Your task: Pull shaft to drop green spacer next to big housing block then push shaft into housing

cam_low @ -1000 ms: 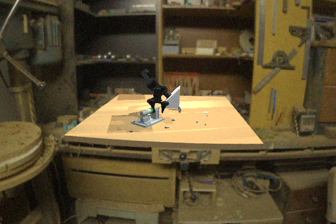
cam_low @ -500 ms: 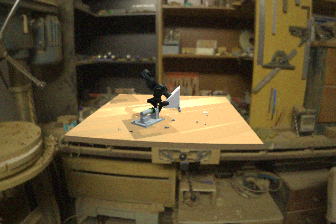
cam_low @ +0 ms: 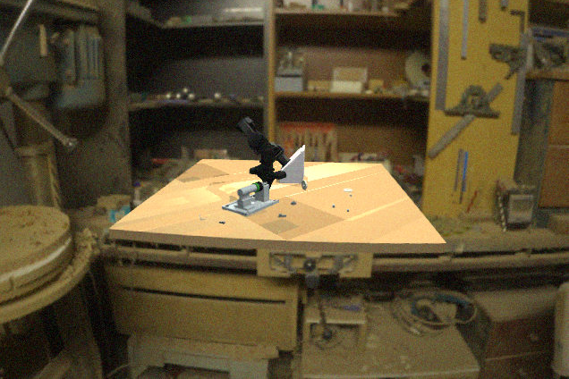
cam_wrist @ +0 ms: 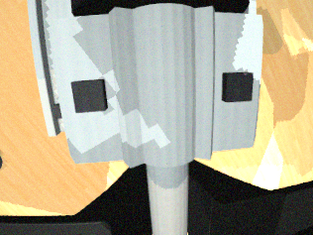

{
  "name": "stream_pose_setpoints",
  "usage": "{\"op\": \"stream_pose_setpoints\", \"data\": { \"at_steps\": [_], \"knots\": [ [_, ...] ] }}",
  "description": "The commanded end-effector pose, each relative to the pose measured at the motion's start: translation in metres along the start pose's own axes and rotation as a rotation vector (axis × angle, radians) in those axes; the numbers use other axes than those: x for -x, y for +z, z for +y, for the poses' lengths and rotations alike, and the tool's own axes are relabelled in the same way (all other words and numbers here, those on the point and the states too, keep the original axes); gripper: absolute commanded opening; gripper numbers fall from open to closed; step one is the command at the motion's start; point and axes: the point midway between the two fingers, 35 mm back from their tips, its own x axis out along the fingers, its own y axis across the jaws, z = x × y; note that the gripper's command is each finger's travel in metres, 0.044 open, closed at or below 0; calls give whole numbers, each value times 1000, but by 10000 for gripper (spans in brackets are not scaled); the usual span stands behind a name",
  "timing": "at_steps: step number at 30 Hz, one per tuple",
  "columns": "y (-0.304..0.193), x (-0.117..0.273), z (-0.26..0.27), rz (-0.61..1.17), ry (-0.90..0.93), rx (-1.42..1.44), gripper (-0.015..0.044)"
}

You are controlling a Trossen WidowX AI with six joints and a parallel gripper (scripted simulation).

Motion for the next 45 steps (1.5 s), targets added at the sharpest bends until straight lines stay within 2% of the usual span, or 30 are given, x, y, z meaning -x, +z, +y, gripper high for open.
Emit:
{"op": "stream_pose_setpoints", "data": {
  "at_steps": [1,45],
  "knots": [
    [-3,0,0,-1,-3,-2,0],
    [-17,0,0,-1,-3,-1,0]
  ]
}}
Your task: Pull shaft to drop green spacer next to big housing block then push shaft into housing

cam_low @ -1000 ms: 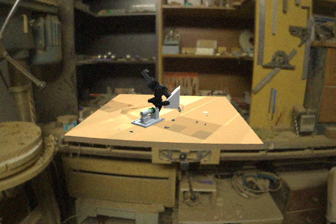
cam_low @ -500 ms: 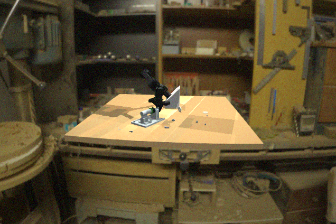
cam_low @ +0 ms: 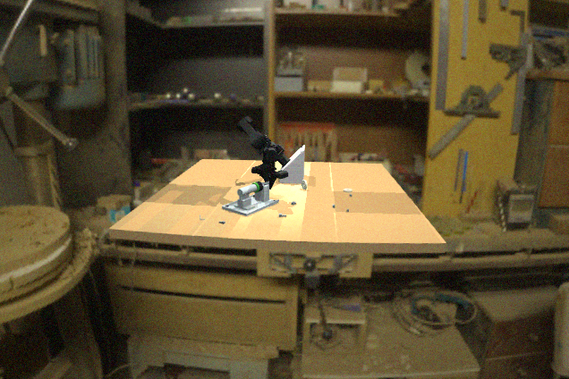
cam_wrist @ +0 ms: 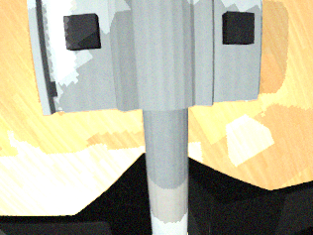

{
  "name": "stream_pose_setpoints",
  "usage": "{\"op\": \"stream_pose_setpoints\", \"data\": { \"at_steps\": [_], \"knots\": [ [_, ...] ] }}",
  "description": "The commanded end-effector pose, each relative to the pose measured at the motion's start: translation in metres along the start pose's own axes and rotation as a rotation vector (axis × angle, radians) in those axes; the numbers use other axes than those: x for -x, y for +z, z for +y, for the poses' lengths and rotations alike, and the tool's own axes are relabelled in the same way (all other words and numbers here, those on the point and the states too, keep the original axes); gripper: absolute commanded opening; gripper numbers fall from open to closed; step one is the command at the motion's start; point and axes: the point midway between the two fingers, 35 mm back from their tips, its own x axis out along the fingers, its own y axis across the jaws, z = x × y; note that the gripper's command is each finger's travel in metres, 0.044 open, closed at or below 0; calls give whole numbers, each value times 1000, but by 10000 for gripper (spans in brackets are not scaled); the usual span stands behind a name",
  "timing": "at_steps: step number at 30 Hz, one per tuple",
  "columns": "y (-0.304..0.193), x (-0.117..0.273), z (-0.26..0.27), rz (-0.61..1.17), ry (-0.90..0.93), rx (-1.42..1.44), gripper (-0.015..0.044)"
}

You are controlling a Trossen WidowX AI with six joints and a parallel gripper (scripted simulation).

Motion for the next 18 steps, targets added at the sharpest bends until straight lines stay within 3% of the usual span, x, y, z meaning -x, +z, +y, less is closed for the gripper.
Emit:
{"op": "stream_pose_setpoints", "data": {
  "at_steps": [1,18],
  "knots": [
    [-1,0,0,1,0,-4,0],
    [-2,0,0,1,0,-4,0]
  ]
}}
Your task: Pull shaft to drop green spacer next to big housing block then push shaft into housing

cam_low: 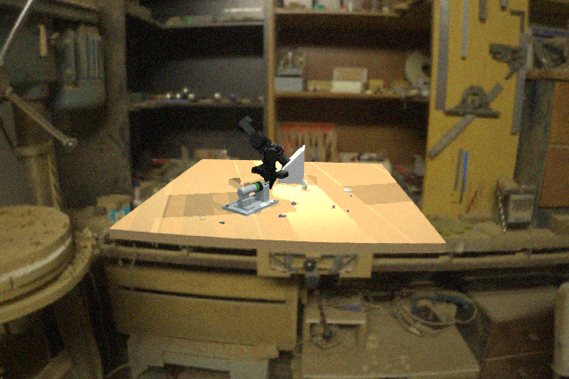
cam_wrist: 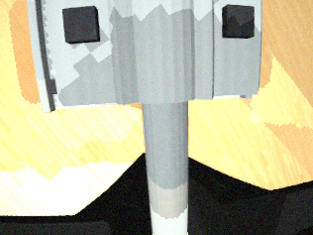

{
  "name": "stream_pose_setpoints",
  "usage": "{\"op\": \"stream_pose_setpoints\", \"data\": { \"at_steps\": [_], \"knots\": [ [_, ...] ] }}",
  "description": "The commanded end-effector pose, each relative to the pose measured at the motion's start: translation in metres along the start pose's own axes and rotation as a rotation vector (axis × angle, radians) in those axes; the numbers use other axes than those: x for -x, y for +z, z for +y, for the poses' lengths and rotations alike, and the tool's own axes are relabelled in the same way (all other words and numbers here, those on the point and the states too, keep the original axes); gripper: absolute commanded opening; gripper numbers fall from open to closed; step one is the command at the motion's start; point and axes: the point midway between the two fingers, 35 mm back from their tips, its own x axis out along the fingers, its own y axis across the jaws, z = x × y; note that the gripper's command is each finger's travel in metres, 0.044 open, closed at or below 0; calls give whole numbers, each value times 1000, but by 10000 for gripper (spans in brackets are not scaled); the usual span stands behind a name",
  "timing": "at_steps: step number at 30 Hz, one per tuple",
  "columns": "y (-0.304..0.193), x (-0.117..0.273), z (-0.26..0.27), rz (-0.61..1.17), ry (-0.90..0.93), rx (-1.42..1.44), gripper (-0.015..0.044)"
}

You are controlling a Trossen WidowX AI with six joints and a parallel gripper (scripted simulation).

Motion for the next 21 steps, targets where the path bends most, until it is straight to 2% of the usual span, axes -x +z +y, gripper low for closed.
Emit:
{"op": "stream_pose_setpoints", "data": {
  "at_steps": [1,21],
  "knots": [
    [-1,0,0,1,0,-4,0],
    [-3,0,0,1,0,-4,0]
  ]
}}
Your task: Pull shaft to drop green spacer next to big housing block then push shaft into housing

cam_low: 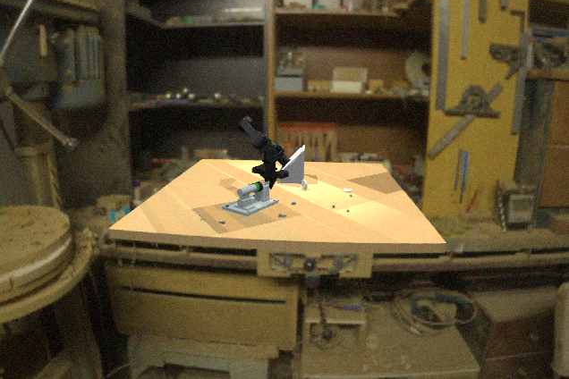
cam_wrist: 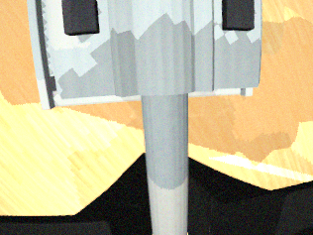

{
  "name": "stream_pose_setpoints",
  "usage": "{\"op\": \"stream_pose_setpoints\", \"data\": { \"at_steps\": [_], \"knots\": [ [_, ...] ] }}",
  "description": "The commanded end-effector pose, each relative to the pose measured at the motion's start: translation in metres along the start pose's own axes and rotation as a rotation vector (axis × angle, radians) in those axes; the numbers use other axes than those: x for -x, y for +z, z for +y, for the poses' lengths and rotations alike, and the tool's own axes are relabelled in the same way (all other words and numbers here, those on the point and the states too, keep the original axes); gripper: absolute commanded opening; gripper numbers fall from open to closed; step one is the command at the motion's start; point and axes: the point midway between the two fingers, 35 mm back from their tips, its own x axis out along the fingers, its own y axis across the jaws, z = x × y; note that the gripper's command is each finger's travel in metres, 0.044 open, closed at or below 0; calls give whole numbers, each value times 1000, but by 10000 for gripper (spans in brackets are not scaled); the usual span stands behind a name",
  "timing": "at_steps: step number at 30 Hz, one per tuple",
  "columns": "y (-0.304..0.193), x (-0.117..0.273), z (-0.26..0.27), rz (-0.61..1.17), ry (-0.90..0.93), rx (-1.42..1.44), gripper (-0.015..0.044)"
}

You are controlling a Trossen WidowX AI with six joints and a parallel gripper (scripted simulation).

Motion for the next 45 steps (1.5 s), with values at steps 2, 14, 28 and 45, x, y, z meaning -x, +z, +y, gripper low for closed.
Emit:
{"op": "stream_pose_setpoints", "data": {
  "at_steps": [2,14,28,45],
  "knots": [
    [-1,0,0,1,0,-4,0],
    [-2,0,0,1,0,-4,0],
    [-4,0,0,1,0,-3,0],
    [-5,0,0,1,0,-3,0]
  ]
}}
